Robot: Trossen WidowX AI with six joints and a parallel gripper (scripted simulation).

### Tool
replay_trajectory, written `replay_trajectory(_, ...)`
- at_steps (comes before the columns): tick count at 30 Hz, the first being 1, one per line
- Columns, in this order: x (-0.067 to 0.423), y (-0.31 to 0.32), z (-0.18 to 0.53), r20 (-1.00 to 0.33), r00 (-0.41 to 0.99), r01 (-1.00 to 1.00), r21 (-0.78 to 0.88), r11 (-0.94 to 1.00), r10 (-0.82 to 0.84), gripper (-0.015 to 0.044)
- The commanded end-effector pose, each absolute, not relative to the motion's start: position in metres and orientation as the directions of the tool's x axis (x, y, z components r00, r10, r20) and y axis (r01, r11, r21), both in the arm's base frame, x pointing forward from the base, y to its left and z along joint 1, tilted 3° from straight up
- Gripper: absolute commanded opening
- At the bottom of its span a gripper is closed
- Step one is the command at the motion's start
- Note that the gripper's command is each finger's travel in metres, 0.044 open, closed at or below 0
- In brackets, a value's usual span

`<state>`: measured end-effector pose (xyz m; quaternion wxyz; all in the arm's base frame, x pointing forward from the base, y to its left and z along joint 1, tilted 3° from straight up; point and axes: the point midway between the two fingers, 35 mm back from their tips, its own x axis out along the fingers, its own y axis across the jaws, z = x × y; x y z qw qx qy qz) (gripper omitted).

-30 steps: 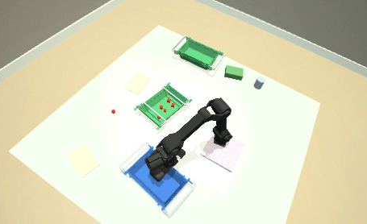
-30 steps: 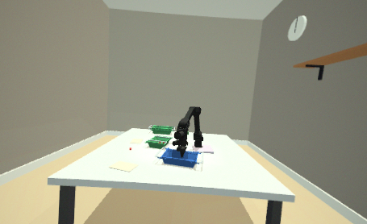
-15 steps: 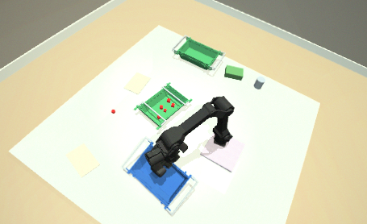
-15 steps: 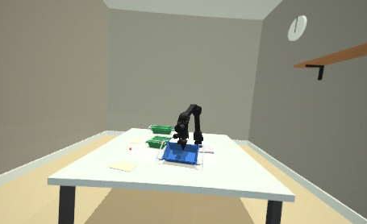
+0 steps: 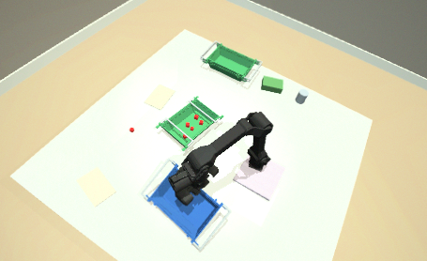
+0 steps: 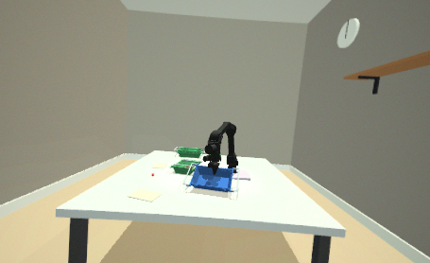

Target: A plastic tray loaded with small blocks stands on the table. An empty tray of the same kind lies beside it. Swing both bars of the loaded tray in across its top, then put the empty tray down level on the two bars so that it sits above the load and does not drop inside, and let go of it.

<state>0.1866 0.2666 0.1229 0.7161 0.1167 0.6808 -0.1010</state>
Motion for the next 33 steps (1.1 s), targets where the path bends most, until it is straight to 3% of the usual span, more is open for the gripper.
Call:
replay_trajectory(1,0.188,0.270,0.132,-0.997,0.069,0.307,0.060,0.950,0.041,0.0000)
replay_trajectory(22,0.181,0.265,0.224,-0.996,0.076,0.300,0.071,0.951,0.050,0.0000)
replay_trajectory(33,0.181,0.264,0.227,-0.996,0.076,0.300,0.071,0.951,0.050,0.0000)
